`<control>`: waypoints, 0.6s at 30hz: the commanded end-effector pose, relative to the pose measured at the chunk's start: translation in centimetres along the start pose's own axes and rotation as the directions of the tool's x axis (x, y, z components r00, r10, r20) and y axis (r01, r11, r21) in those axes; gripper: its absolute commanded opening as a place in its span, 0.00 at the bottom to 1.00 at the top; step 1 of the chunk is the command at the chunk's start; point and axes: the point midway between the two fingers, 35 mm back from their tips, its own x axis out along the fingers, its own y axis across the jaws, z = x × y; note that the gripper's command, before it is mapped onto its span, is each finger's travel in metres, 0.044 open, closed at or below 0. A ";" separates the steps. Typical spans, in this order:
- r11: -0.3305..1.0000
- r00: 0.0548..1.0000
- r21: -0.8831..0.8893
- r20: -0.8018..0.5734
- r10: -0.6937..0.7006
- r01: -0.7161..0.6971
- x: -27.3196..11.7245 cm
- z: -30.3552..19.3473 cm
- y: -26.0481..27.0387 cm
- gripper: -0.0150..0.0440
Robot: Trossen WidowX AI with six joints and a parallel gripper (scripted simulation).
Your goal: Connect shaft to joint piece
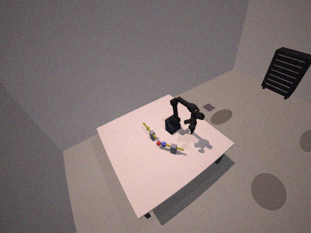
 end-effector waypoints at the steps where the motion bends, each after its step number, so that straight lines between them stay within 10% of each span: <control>1: 1.000 1.000 0.000 0.000 0.000 0.000 0.0 0.0 0.0 0.98; 18: 0.926 0.952 -0.331 0.295 -0.083 0.183 7.2 2.3 0.0 1.00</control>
